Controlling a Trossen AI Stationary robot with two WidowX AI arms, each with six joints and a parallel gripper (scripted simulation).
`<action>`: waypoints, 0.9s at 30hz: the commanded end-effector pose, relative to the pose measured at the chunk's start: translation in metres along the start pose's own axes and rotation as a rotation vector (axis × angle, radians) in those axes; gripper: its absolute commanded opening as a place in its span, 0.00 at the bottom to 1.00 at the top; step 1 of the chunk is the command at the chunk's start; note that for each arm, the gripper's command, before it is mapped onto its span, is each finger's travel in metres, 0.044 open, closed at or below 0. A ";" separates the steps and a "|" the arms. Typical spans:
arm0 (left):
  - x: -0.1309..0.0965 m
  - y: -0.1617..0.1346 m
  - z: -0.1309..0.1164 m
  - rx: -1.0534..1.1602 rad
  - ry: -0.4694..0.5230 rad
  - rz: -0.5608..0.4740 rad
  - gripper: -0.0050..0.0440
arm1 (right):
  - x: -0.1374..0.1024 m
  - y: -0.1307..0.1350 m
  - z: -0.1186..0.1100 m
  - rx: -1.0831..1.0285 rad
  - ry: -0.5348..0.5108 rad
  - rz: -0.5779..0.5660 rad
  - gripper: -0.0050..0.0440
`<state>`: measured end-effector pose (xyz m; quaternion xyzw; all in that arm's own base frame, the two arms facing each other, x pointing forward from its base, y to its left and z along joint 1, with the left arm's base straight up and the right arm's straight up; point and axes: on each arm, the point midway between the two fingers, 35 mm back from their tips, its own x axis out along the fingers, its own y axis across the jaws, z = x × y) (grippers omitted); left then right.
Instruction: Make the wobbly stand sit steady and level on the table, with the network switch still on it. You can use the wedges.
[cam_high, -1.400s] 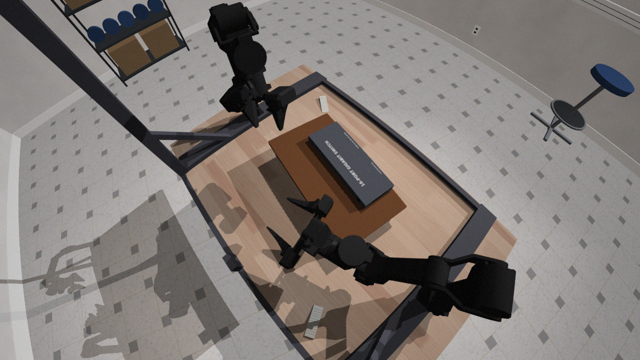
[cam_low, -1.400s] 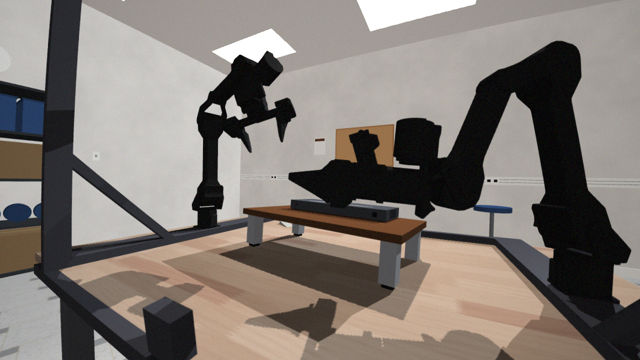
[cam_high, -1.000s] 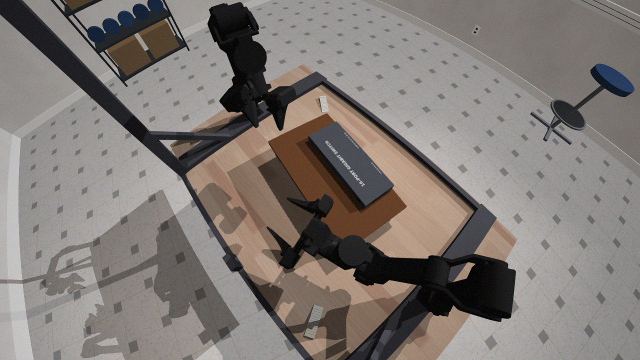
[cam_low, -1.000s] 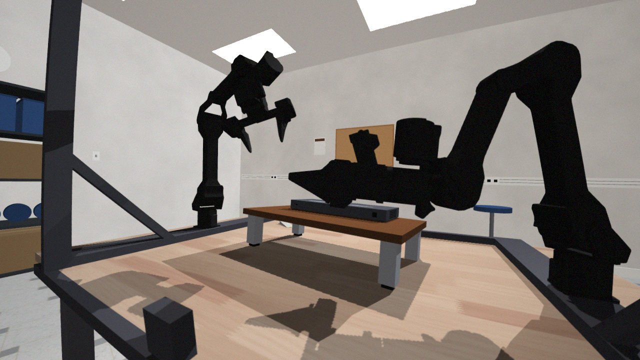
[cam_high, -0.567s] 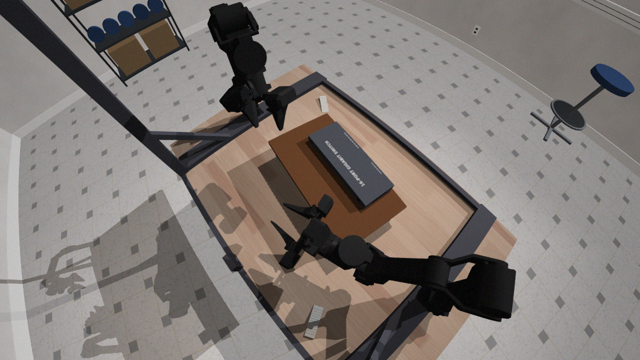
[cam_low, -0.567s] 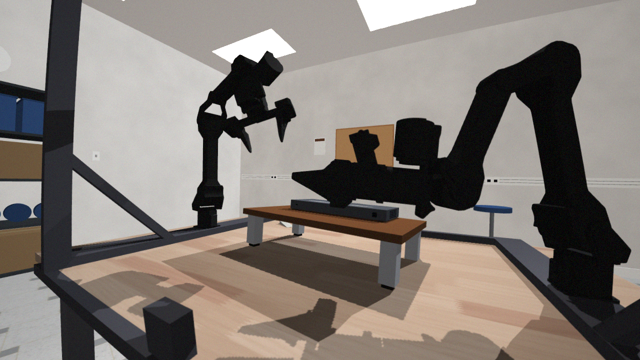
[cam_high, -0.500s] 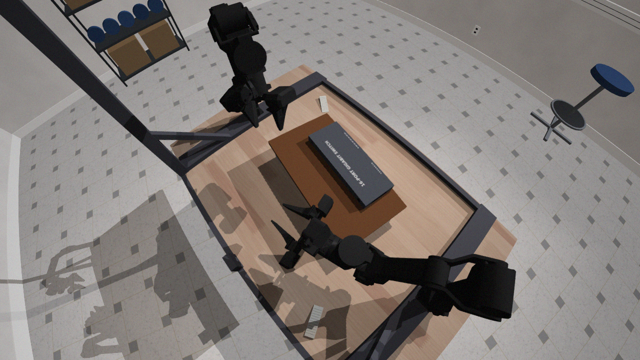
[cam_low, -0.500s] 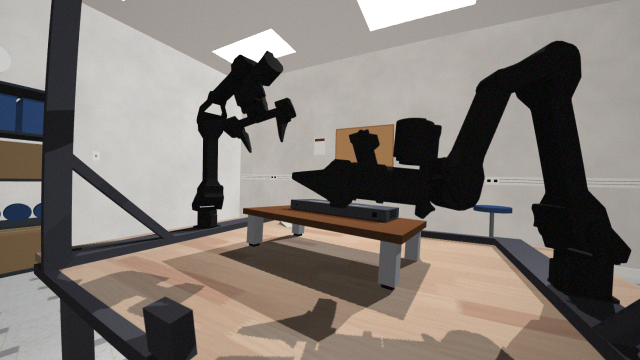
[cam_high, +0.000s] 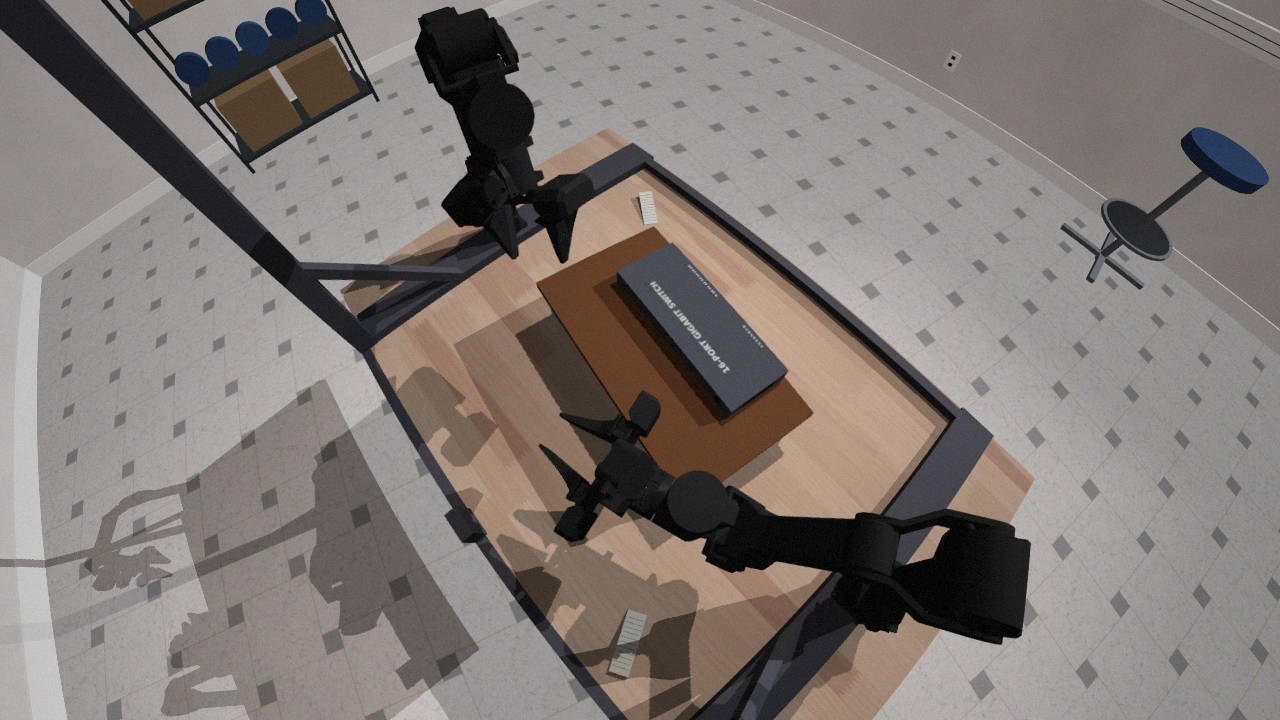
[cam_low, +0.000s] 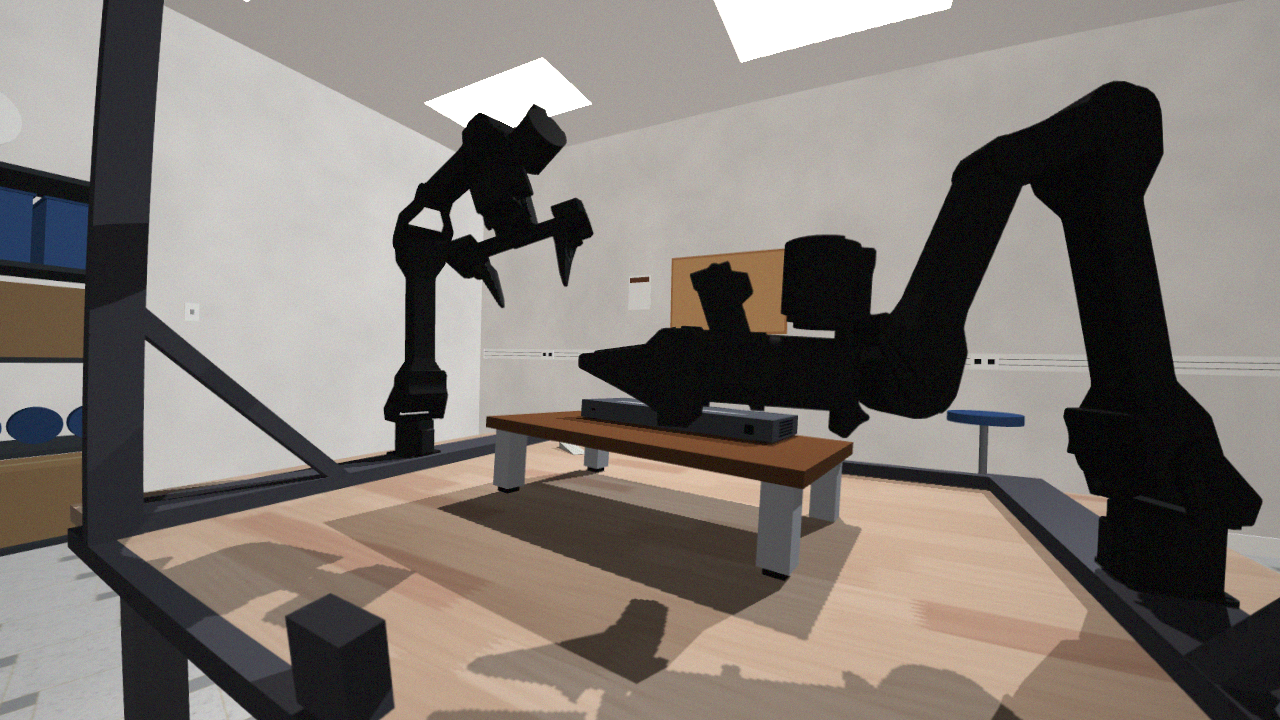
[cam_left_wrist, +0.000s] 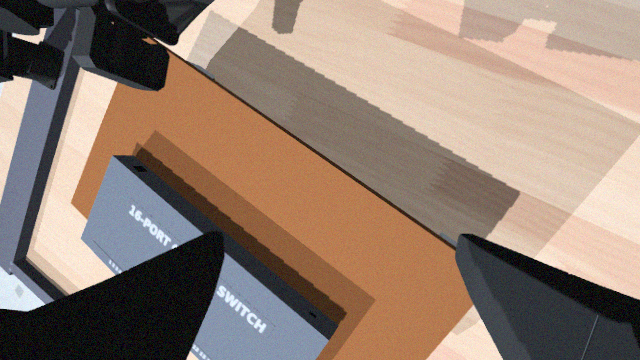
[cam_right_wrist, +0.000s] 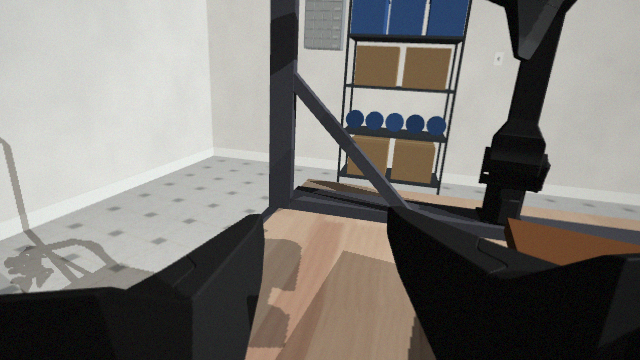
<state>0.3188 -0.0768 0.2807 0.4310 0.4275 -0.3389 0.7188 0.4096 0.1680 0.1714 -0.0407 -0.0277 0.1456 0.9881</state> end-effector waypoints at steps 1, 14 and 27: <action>-0.009 0.007 -0.003 -0.063 -0.042 0.081 0.92 | 0.012 0.021 0.004 -0.056 0.032 0.057 0.51; -0.008 0.022 -0.005 -0.222 -0.148 0.225 0.92 | 0.021 0.073 -0.025 -0.243 0.235 0.211 0.51; -0.015 0.041 -0.003 -0.369 -0.284 0.372 0.92 | 0.008 0.116 -0.059 -0.441 0.442 0.380 0.51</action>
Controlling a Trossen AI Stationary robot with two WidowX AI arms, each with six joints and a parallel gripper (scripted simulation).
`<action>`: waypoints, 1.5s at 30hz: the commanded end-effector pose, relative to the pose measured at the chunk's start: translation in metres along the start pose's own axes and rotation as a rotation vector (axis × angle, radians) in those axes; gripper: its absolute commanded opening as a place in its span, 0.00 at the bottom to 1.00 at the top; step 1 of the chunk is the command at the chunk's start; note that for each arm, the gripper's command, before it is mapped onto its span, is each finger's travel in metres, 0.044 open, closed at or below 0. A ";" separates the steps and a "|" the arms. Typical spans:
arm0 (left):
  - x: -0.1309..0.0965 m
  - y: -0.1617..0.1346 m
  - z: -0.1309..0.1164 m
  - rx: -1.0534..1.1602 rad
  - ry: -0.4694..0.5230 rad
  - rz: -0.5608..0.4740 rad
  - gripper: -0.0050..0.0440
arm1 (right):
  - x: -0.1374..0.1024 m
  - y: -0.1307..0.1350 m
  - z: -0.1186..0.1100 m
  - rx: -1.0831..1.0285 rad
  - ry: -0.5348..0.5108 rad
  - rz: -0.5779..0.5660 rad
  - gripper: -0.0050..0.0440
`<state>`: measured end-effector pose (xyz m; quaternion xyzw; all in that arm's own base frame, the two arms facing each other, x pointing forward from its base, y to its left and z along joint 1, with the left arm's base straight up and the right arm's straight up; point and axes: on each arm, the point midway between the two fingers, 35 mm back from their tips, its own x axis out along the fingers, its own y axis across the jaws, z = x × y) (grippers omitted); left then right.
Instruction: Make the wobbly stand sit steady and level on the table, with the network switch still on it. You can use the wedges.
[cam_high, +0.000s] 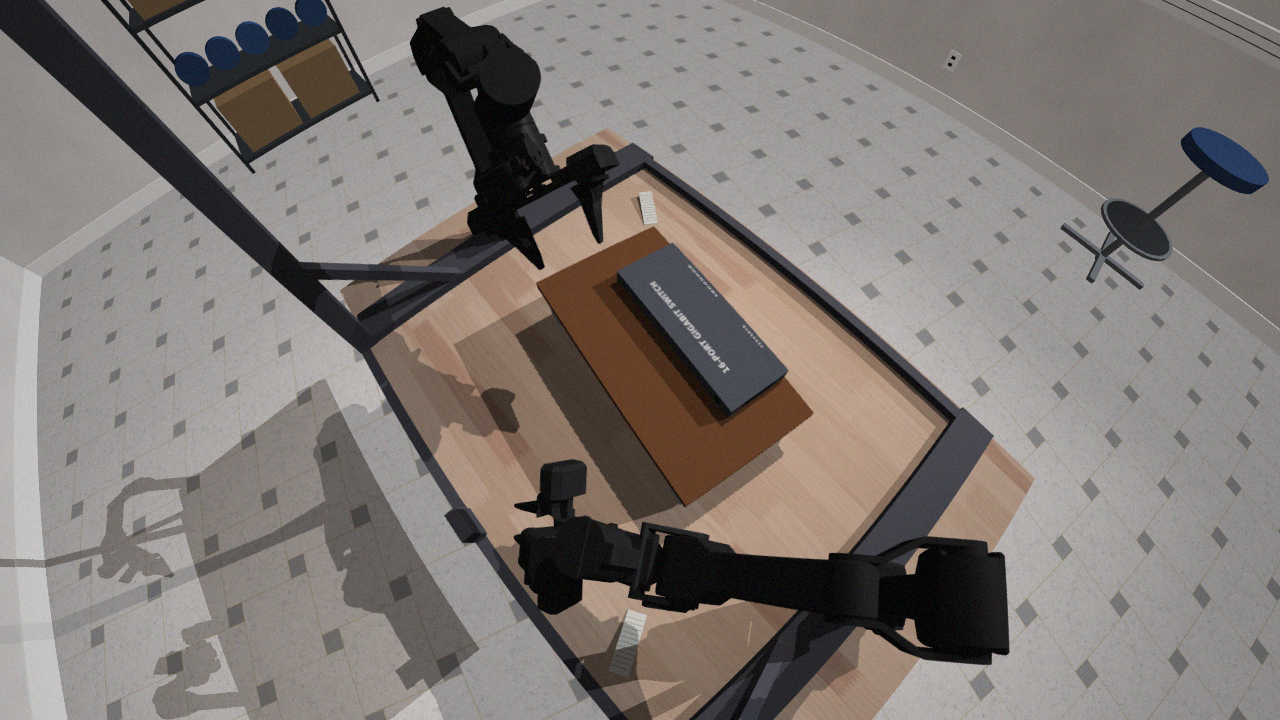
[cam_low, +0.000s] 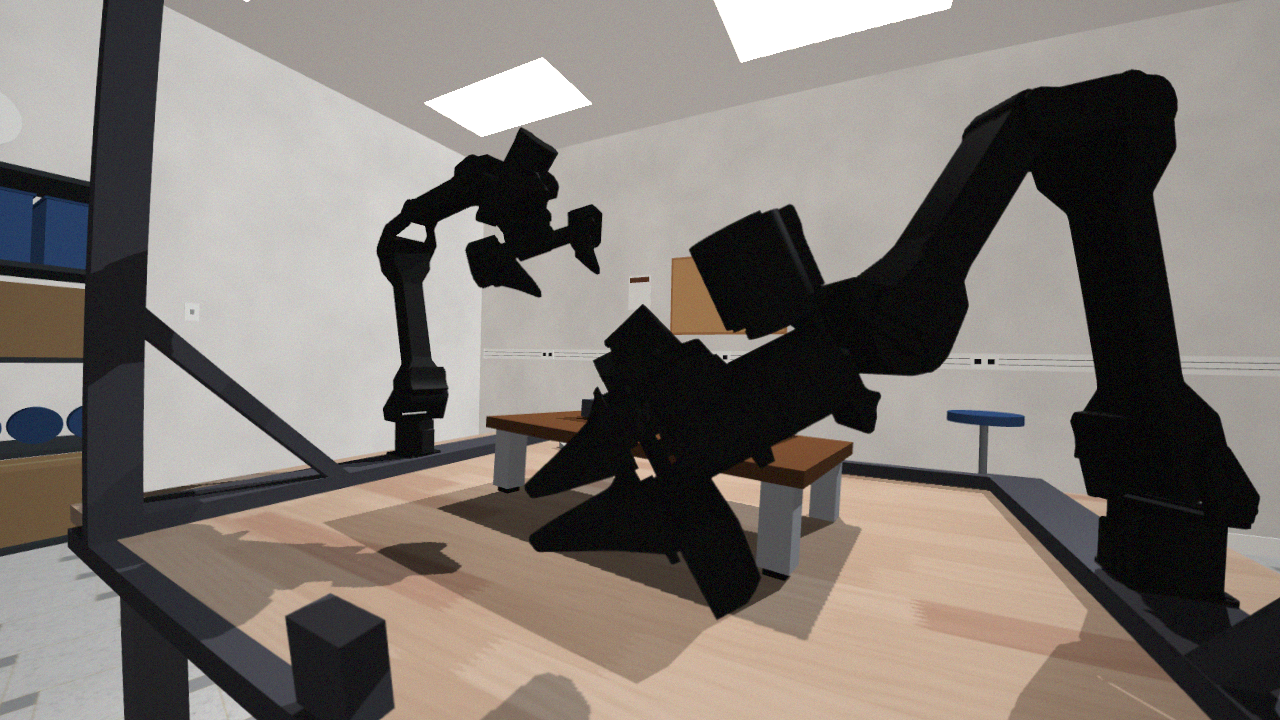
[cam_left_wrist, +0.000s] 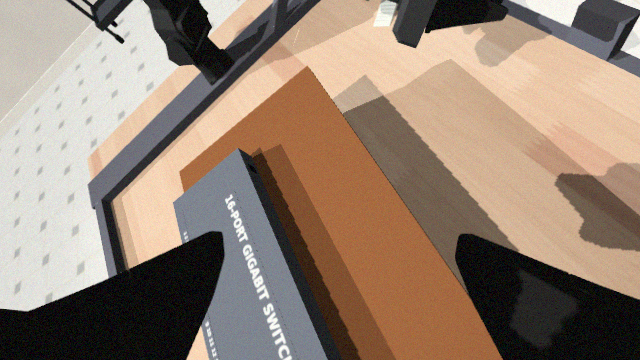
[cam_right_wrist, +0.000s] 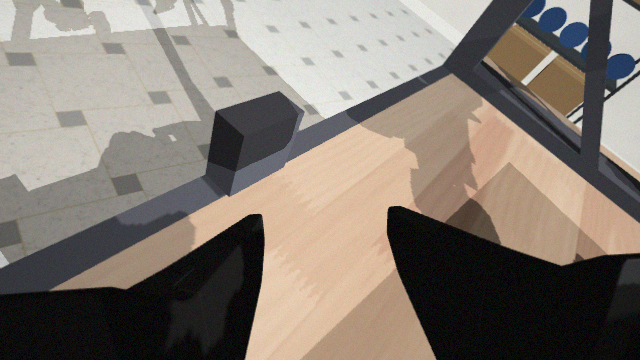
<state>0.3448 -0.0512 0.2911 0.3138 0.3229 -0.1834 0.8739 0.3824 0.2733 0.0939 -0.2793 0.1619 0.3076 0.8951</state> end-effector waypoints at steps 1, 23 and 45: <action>-0.008 0.002 0.009 -0.014 -0.058 0.038 0.92 | 0.002 -0.002 0.015 -0.028 0.008 0.007 0.51; -0.019 0.028 -0.003 -0.328 -0.327 0.252 0.92 | -0.022 0.096 0.006 -0.455 0.287 0.412 0.51; -0.047 0.039 -0.021 -0.588 -0.649 0.394 0.92 | -0.100 0.157 -0.008 -0.877 0.510 0.838 0.51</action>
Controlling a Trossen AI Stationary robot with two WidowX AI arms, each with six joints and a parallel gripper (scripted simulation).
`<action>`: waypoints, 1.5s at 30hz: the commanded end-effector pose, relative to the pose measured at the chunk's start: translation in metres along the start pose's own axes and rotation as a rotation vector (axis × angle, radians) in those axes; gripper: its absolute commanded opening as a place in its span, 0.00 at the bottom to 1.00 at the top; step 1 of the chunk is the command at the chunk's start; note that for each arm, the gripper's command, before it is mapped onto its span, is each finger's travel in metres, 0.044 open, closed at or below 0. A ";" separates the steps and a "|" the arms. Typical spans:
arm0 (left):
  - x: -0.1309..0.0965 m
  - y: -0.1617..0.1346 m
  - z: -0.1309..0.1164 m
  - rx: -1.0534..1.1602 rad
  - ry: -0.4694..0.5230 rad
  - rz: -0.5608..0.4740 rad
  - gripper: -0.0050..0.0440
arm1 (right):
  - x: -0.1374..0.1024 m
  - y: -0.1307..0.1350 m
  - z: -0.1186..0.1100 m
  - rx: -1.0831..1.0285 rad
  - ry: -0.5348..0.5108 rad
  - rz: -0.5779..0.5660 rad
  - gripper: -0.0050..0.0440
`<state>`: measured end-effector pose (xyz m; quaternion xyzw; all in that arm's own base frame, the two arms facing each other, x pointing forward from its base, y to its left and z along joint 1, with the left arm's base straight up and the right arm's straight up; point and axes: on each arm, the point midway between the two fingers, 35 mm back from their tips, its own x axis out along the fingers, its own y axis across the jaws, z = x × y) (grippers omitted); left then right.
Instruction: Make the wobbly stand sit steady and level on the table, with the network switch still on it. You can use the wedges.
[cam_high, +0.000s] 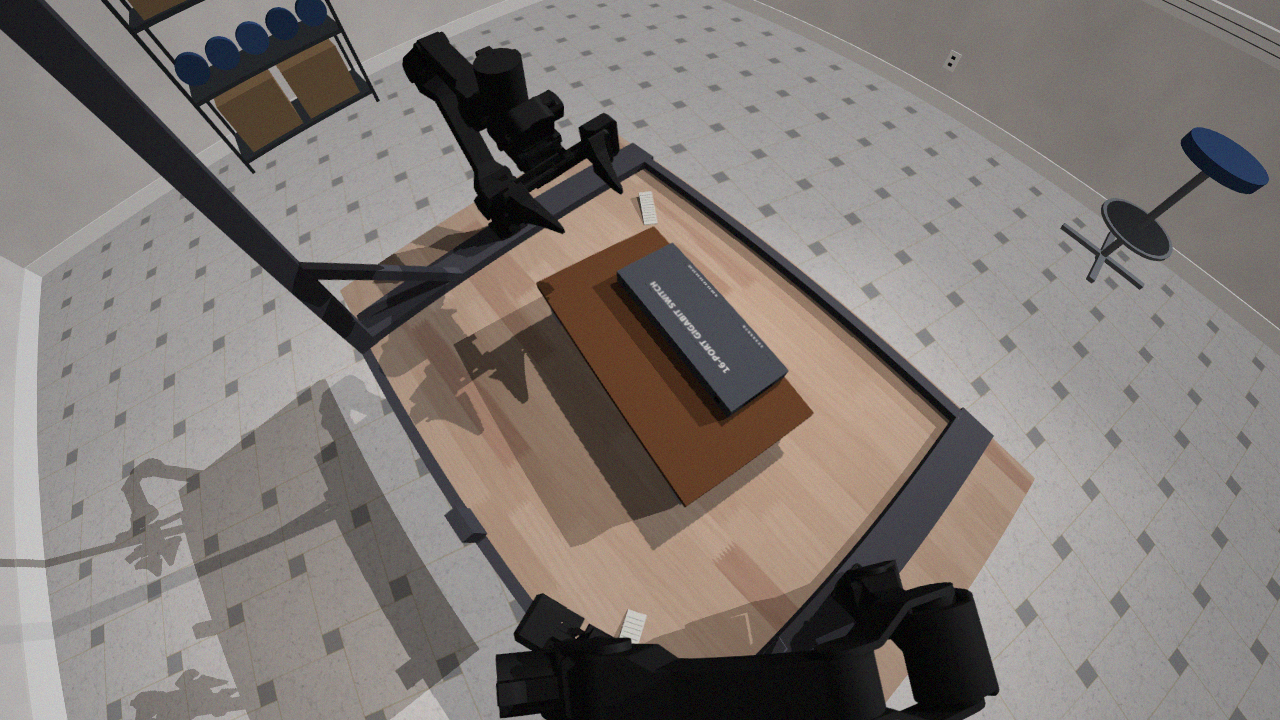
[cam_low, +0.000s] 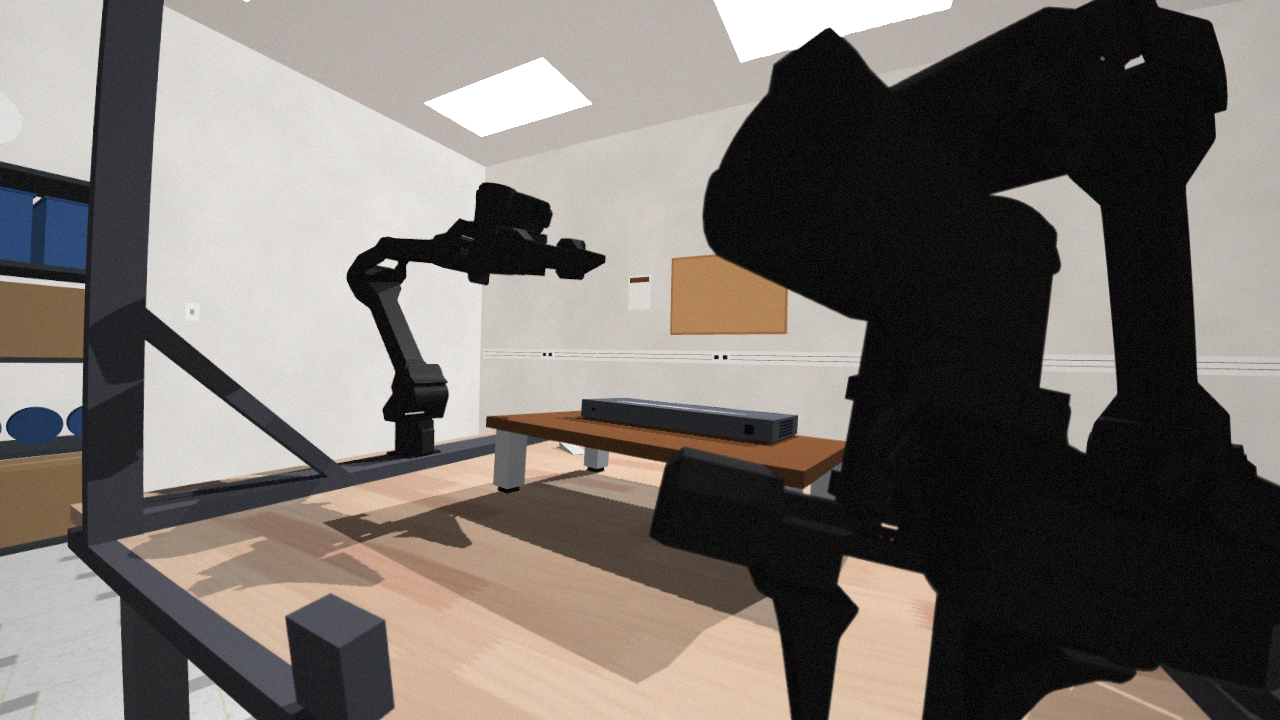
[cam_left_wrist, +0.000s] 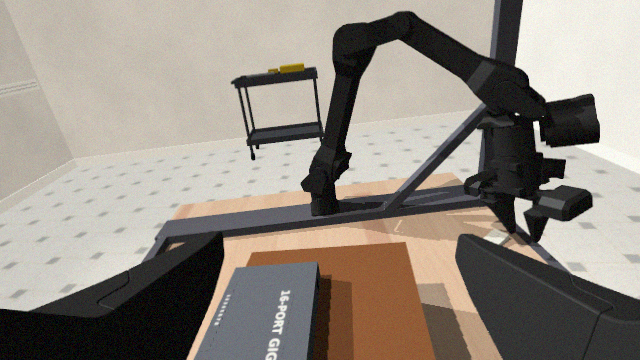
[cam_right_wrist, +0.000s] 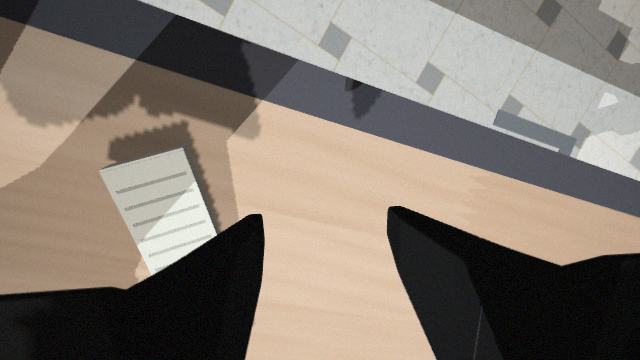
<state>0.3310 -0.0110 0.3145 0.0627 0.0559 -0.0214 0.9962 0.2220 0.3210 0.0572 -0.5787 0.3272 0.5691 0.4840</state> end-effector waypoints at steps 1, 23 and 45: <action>-0.013 0.010 0.011 -0.070 -0.117 0.044 0.92 | -0.017 0.017 0.011 -0.114 0.034 0.086 0.51; -0.022 0.014 0.020 -0.121 -0.203 0.051 0.92 | -0.031 0.038 0.006 -0.187 0.070 0.165 0.51; -0.022 0.014 0.022 -0.121 -0.206 0.050 0.92 | -0.005 0.047 0.003 -0.192 0.087 0.191 0.51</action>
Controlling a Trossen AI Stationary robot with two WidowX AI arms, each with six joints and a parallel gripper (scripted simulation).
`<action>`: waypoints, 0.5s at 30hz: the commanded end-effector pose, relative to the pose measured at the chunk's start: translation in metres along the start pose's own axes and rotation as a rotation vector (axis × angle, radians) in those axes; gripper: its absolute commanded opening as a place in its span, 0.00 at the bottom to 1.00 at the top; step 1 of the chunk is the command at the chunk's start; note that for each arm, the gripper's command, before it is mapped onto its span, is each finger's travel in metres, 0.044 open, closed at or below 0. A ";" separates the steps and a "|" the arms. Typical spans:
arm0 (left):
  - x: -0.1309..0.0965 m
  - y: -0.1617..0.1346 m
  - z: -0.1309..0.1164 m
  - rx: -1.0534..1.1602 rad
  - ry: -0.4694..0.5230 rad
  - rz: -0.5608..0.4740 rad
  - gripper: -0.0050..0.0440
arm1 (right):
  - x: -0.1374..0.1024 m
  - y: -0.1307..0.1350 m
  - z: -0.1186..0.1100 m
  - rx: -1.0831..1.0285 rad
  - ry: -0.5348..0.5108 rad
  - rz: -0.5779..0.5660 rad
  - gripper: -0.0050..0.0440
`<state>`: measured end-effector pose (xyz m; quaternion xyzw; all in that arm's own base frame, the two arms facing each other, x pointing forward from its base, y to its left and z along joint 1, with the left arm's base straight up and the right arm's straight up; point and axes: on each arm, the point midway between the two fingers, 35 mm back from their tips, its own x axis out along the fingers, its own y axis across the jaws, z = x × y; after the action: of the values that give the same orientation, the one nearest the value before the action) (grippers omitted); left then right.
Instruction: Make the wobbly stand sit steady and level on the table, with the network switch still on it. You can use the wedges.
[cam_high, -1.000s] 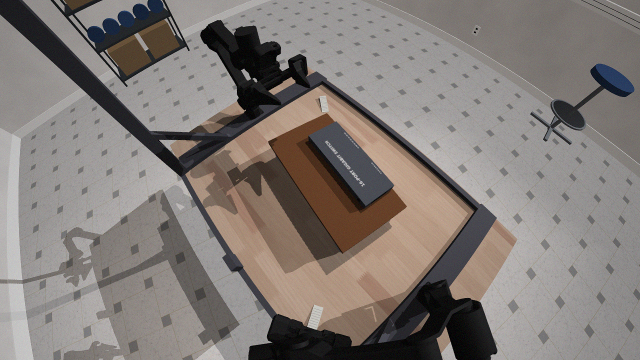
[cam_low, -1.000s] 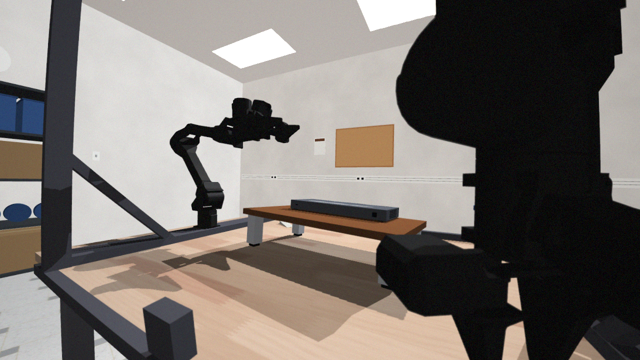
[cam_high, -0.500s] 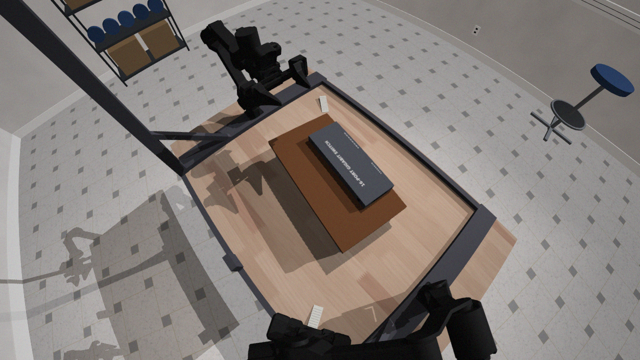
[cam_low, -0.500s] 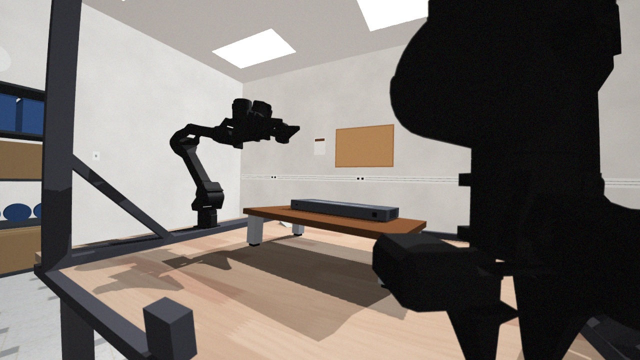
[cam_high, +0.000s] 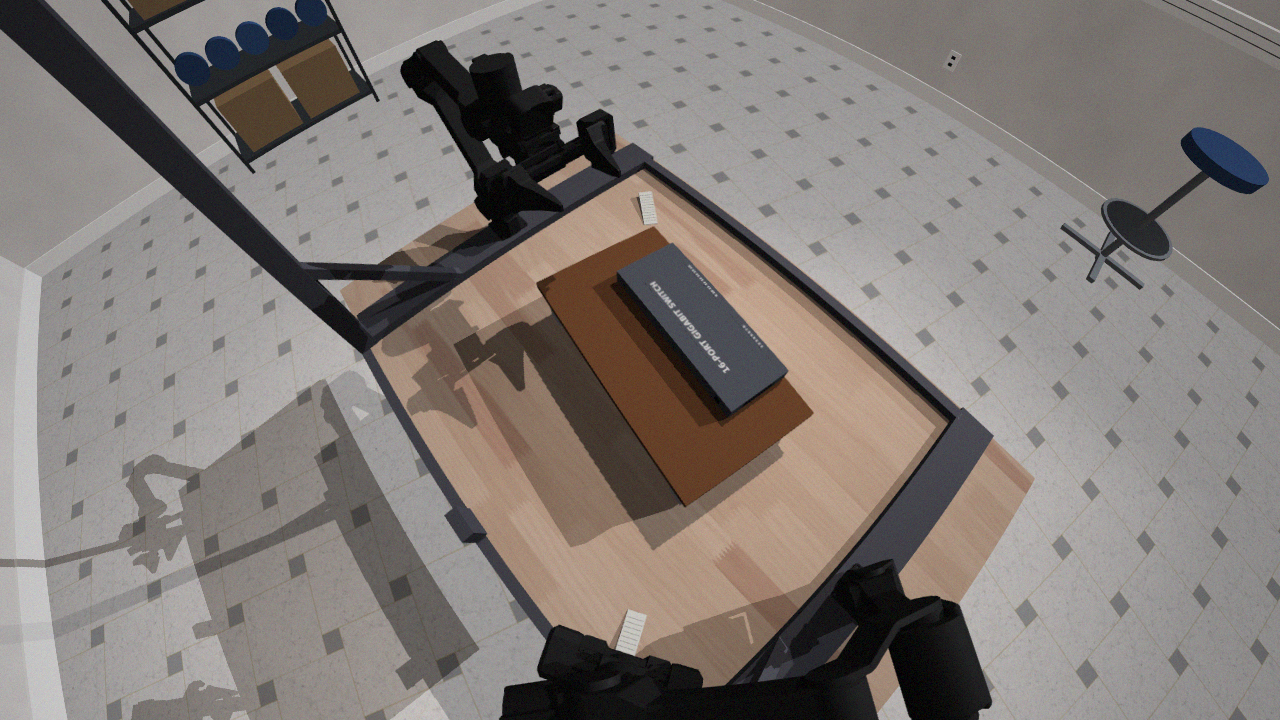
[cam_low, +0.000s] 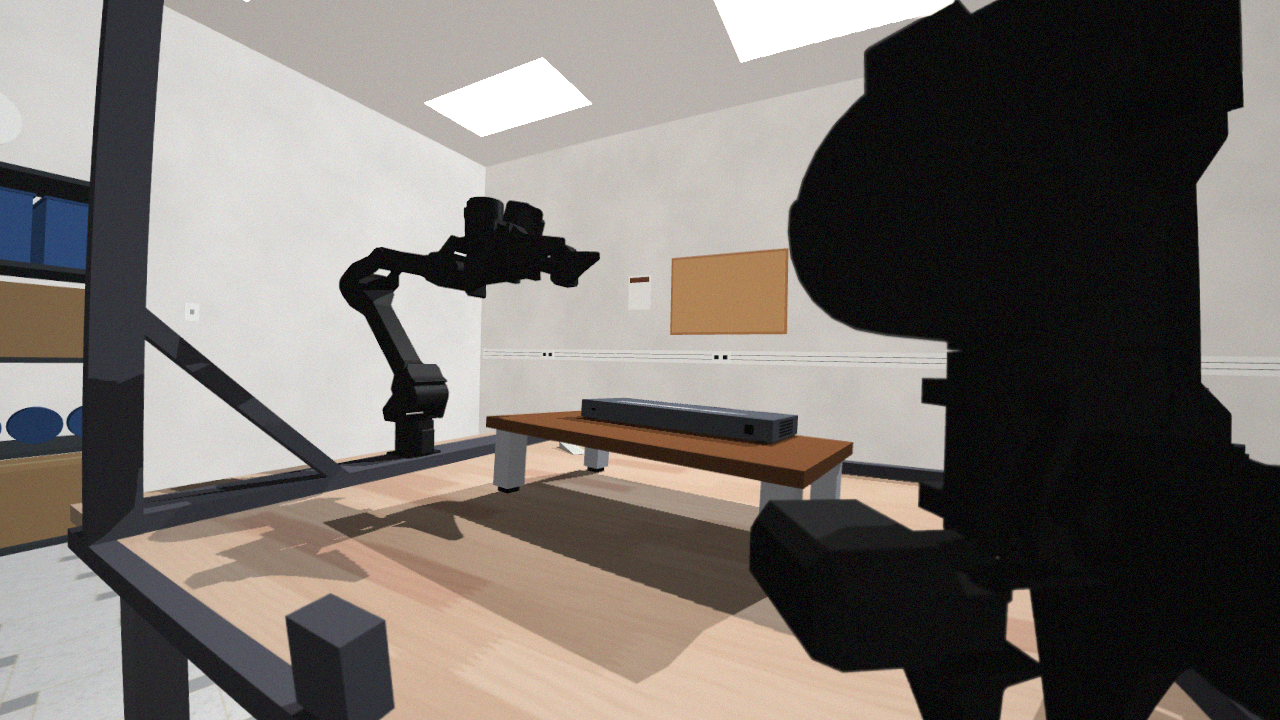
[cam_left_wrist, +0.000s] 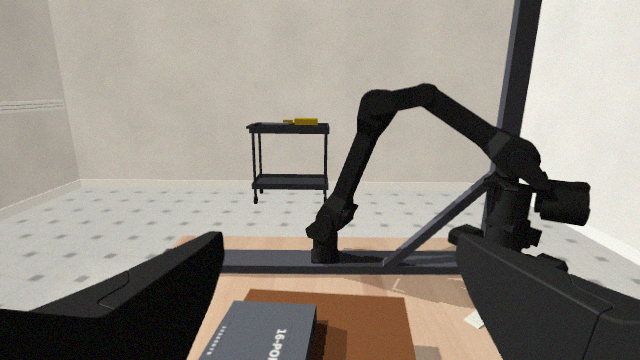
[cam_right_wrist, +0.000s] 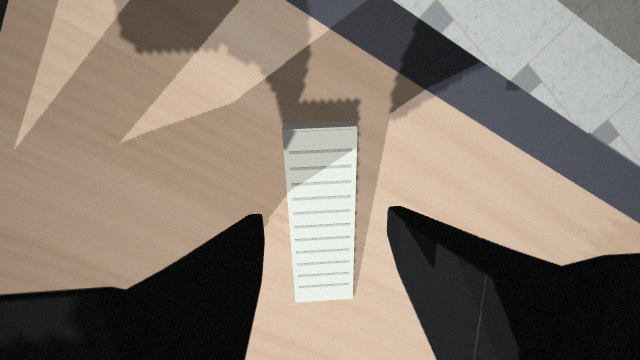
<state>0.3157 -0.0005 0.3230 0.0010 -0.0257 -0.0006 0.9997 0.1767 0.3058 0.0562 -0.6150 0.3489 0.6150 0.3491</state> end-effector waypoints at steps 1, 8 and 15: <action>-0.003 0.001 0.017 0.001 -0.043 0.003 0.92 | 0.004 -0.002 0.001 0.005 -0.011 -0.011 0.51; -0.003 0.001 0.017 0.001 -0.043 0.003 0.92 | 0.014 -0.003 0.001 0.007 -0.013 -0.014 0.51; -0.003 0.001 0.017 0.001 -0.043 0.003 0.92 | 0.024 -0.002 0.000 0.008 -0.010 -0.010 0.51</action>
<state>0.3157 -0.0005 0.3230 0.0010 -0.0257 -0.0006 0.9997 0.1774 0.3071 0.0369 -0.6149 0.3466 0.6149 0.3516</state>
